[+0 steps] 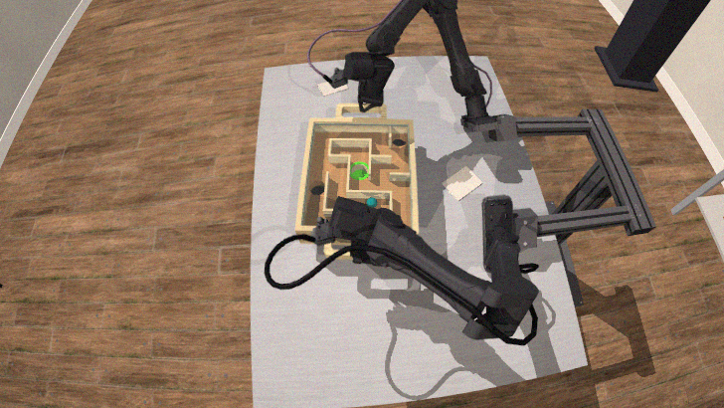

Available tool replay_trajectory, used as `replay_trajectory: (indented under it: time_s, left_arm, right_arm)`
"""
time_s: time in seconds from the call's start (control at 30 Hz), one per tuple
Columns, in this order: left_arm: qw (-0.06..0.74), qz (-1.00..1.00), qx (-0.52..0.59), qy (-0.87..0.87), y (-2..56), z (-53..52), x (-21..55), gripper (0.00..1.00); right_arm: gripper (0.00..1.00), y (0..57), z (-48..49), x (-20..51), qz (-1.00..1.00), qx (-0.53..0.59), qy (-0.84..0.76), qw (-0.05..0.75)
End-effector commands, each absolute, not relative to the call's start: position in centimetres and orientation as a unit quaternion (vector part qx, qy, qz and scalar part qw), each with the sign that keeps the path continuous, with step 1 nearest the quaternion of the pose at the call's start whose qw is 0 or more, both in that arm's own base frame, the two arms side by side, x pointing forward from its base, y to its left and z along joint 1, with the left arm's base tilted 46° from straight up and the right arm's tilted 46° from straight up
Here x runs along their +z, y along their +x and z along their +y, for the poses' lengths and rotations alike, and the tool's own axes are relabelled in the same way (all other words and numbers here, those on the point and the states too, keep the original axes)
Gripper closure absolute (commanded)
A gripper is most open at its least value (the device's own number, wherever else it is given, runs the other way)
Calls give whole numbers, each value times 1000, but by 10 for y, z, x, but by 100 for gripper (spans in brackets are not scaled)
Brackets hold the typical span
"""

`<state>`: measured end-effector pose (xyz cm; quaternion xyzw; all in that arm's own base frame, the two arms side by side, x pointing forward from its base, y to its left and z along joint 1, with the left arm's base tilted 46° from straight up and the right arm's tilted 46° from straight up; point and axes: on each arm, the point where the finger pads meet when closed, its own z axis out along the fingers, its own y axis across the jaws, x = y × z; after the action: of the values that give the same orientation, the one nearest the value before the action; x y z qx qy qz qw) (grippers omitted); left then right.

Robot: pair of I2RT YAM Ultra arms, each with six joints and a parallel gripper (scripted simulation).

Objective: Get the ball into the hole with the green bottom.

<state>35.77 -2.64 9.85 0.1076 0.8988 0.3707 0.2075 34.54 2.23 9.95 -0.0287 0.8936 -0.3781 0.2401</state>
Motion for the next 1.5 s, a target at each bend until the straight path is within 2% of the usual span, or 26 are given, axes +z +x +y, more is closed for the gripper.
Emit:
replay_trajectory:
  time_s: [0.0,0.1,0.23,0.37,0.4,0.43,0.53,0.57,0.6,0.7,0.77,0.83,0.9,1.07,1.13,1.17,1.2,1.3,1.37,1.47]
  left_arm:
    - [246,903,330,122,369,-52,114,100]
    - [256,893,349,121,368,-46,115,100]
    - [269,889,353,112,372,-52,127,100]
    - [274,884,362,108,371,-55,129,100]
    - [241,887,375,122,365,-53,113,100]
    - [265,887,358,120,370,-57,122,100]
    - [263,885,366,120,369,-57,121,100]
    - [227,897,353,136,365,-57,105,100]
    - [259,895,342,124,371,-59,117,100]
    - [275,887,353,115,373,-57,129,100]
    - [265,895,339,118,373,-57,124,100]
    - [267,890,353,113,372,-54,128,100]
    - [268,895,336,117,375,-56,124,100]
    - [266,893,346,112,374,-53,126,100]
    - [213,894,377,115,361,-46,110,100]
    - [245,891,363,120,370,-52,115,100]
    - [267,892,345,119,375,-57,122,100]
    - [232,891,371,118,364,-50,114,100]
    - [272,889,351,116,375,-57,127,100]
    - [268,888,356,113,373,-56,129,100]
  right_arm:
    - [100,350,49,132,878,-396,-40,265]
    - [100,364,59,141,876,-369,-42,307]
    - [100,367,60,145,879,-356,-41,314]
    - [100,356,48,119,887,-352,-61,292]
    - [100,357,46,122,888,-350,-54,292]
    - [100,358,45,129,884,-359,-46,296]
    - [100,353,42,119,887,-357,-56,288]
    - [100,352,42,136,883,-373,-35,283]
    - [100,355,45,137,881,-371,-37,291]
    - [100,367,53,143,880,-353,-38,316]
    - [100,356,47,124,883,-379,-46,273]
    - [100,363,51,136,883,-359,-40,301]
    - [100,361,50,128,881,-378,-43,281]
    - [100,364,53,139,881,-363,-36,301]
    - [100,359,51,120,895,-359,-53,259]
    - [100,366,52,137,883,-358,-39,300]
    - [100,365,52,139,879,-364,-37,304]
    - [100,366,54,136,889,-345,-39,298]
    - [100,367,52,143,880,-357,-33,311]
    - [100,362,49,133,884,-358,-41,298]
